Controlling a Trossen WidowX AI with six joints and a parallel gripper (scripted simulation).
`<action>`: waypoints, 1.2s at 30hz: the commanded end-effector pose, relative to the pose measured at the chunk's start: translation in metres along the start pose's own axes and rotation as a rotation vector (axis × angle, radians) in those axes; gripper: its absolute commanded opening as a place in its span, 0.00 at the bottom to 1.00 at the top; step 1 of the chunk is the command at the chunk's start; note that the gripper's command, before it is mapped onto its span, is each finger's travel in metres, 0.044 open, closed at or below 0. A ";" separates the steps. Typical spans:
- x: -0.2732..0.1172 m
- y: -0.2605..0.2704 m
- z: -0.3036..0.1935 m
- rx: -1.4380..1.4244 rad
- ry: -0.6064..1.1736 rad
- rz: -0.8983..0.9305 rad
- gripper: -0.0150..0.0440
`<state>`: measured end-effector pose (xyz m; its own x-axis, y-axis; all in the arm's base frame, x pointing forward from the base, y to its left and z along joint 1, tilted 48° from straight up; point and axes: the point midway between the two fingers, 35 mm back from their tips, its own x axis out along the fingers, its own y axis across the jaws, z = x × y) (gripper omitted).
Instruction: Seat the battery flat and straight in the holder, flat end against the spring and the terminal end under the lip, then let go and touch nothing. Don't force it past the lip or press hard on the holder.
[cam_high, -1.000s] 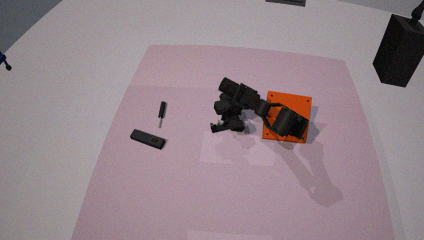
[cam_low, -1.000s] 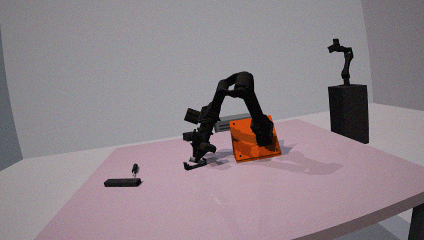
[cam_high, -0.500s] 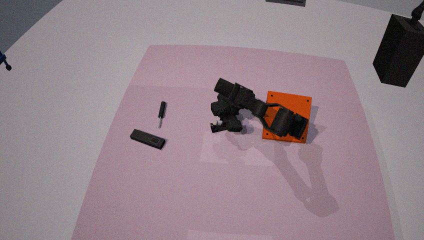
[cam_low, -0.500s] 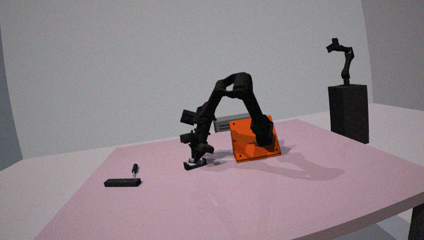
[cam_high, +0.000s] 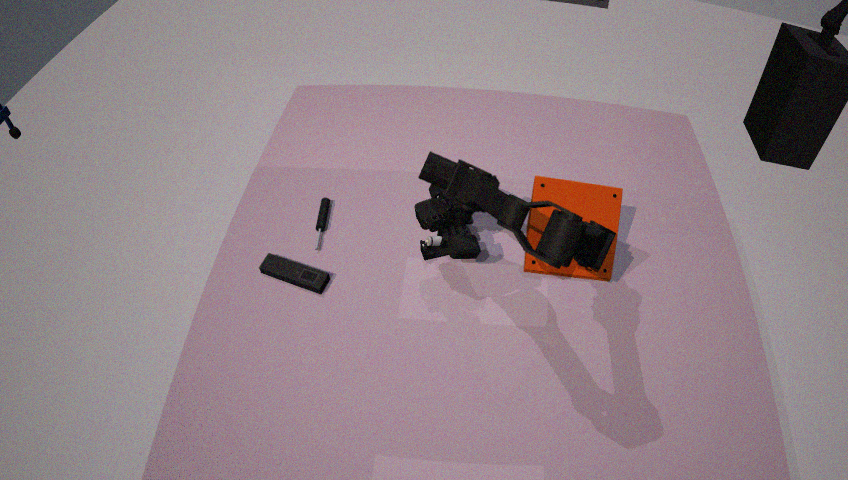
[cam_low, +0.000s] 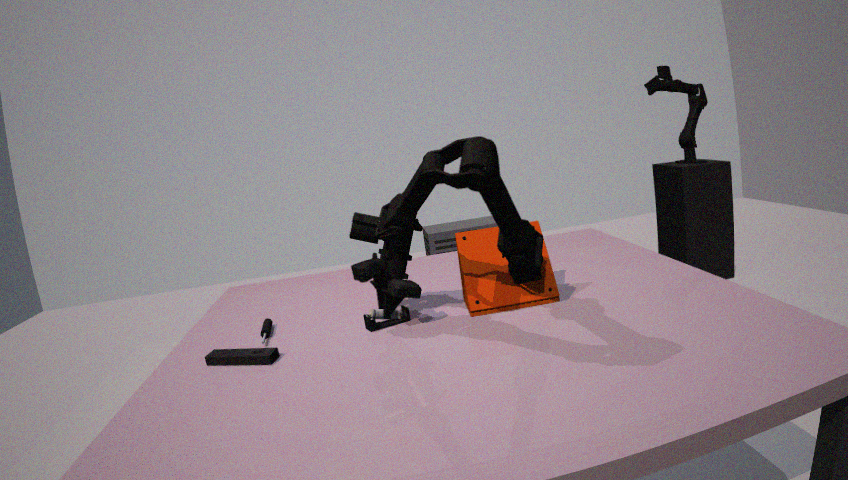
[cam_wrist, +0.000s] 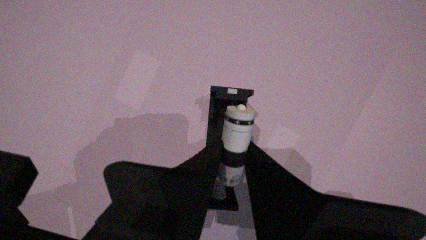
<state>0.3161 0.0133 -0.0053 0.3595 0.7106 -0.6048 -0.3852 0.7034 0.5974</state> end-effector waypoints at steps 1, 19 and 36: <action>0.003 -0.002 -0.006 0.005 0.044 -0.009 0.37; 0.005 0.001 -0.004 -0.014 0.168 -0.012 0.37; 0.005 0.006 -0.002 -0.031 0.293 -0.024 0.37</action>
<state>0.3208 0.0161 -0.0010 0.1592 0.6573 -0.7366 -0.4111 0.7225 0.5559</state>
